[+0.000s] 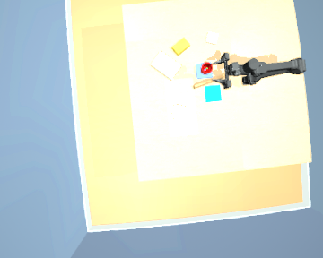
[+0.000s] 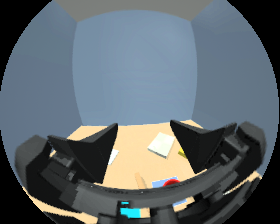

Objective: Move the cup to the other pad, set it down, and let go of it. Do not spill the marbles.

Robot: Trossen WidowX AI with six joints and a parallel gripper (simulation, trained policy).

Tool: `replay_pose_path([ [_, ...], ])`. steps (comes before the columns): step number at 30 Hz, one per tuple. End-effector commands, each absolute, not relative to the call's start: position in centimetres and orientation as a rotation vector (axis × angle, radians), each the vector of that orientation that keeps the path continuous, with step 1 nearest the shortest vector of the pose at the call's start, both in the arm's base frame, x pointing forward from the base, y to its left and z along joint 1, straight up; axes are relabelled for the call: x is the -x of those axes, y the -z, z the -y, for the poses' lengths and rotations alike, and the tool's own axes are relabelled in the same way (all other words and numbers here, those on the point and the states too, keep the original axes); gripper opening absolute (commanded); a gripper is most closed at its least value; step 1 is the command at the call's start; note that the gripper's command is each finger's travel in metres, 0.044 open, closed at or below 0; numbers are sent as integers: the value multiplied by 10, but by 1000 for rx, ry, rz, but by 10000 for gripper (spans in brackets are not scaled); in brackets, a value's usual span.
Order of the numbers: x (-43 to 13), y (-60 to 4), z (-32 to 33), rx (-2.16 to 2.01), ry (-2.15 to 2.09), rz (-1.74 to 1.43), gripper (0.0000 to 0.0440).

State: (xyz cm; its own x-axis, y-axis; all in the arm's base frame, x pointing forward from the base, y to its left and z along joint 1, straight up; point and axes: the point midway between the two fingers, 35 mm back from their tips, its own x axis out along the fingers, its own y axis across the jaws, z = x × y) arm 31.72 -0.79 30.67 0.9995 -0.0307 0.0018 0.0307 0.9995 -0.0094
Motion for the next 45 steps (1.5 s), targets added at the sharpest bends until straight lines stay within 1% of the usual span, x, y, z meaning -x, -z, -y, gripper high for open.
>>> replay_pose_path([
  [1,-317,-306,8,8,35,-3,374],
  [13,-320,-292,7,-23,56,-119,60],
  [15,-321,-288,5,-28,53,-147,28],
  [19,-324,-283,0,-42,40,-203,33],
  [25,-328,-276,-7,-64,22,-287,82],
  [29,-331,-272,-11,-78,14,-344,97],
  [36,-334,-264,-18,-99,8,-446,101],
  [45,-336,-254,-24,-116,14,-583,91],
])
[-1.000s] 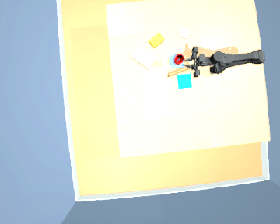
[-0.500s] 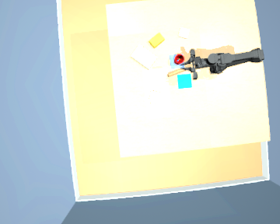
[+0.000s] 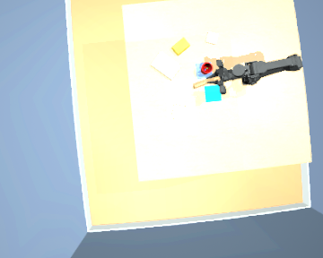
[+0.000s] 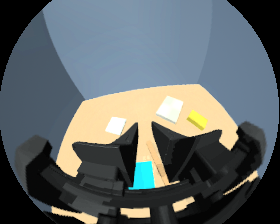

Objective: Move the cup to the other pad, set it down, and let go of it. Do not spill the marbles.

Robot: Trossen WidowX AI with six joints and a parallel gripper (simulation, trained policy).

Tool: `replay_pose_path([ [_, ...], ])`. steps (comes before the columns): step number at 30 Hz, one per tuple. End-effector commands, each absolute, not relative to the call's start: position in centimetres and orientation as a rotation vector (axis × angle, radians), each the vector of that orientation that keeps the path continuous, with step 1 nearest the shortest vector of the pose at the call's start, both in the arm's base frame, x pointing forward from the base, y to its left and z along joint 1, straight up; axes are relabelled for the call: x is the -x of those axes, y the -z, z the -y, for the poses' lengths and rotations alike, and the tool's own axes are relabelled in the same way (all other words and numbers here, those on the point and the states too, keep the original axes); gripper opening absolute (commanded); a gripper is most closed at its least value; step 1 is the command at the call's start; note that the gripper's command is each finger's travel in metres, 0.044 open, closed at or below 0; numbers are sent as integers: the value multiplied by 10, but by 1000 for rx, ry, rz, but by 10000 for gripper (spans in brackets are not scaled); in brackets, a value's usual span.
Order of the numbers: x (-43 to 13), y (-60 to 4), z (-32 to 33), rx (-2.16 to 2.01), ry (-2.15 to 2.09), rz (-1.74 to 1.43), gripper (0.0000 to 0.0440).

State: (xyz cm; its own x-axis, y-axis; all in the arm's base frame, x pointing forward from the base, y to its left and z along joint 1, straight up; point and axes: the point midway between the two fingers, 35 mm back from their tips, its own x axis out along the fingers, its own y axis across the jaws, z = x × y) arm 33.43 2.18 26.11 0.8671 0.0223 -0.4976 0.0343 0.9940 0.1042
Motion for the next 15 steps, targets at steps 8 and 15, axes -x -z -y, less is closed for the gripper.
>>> replay_pose_path([
  [8,-336,-244,-27,-115,23,-711,80],
  [15,-335,-234,-28,-101,34,-823,87],
])
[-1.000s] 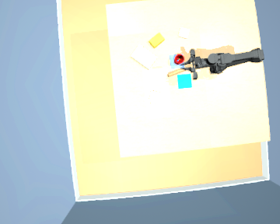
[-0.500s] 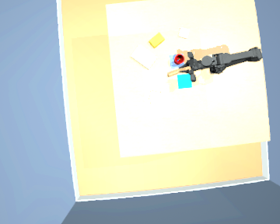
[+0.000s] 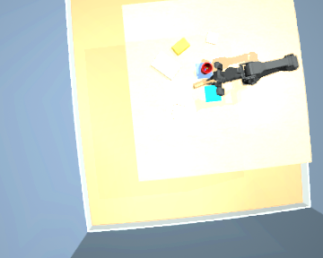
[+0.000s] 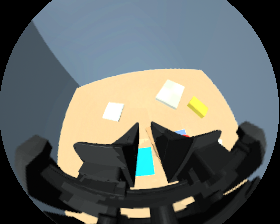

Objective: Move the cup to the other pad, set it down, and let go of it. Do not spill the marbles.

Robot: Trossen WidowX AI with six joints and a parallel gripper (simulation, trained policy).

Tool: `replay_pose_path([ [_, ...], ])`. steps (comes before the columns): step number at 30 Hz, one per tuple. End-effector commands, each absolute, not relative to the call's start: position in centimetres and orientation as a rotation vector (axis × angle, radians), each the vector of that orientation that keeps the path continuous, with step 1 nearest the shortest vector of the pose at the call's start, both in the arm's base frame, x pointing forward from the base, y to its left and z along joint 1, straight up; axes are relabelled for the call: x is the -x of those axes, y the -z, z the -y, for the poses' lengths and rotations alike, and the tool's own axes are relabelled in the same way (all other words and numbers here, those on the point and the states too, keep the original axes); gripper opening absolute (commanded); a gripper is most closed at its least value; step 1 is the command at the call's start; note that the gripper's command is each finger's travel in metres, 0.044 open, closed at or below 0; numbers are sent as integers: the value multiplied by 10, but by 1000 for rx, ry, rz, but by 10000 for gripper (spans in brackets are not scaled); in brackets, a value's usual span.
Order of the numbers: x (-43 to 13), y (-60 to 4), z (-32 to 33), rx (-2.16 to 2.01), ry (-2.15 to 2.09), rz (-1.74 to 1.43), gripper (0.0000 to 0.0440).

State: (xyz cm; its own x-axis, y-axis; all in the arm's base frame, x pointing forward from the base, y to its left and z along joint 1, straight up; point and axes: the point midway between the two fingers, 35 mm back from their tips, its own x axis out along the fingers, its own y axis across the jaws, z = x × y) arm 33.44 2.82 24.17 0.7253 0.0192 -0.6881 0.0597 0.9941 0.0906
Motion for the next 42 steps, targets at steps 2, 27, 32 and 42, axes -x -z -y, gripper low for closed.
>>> replay_pose_path([
  [2,-334,-231,-28,-95,38,-855,92],
  [27,-318,-203,-13,16,56,-1245,121],
  [32,-315,-198,-7,43,53,-1318,116],
  [42,-308,-184,9,95,41,-1457,105],
])
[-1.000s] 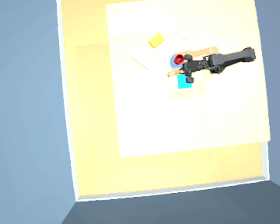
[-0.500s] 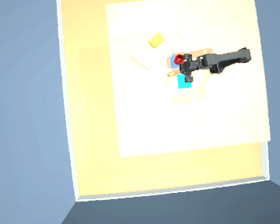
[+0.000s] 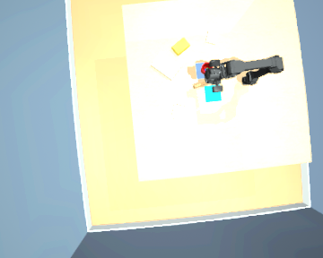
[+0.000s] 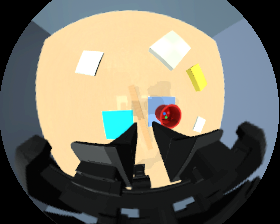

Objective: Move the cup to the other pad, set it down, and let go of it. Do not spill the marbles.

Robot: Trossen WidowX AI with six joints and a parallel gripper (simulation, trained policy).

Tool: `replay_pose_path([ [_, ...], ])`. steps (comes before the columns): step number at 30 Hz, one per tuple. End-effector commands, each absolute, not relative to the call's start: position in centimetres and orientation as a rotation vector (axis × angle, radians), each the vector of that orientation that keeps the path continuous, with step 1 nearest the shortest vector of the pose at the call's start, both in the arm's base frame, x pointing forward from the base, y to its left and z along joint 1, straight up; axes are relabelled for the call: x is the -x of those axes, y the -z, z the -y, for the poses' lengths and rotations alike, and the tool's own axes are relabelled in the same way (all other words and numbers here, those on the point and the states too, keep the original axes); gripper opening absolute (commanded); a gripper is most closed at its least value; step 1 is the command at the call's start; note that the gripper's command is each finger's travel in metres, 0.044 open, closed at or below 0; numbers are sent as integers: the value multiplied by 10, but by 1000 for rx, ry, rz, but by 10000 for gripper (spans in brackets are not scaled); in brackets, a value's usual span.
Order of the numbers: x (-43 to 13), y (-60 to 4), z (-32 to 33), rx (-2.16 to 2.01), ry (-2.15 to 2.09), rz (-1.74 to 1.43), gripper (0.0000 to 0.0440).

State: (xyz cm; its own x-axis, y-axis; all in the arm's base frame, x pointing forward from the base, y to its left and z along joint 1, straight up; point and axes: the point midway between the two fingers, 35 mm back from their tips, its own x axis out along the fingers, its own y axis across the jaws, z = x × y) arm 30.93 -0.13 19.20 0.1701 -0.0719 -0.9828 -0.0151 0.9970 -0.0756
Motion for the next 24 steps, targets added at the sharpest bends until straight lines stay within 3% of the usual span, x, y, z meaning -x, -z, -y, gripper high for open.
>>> replay_pose_path([
  [1,-307,-183,10,99,40,-1469,105],
  [24,-299,-129,52,165,8,-1631,149],
])
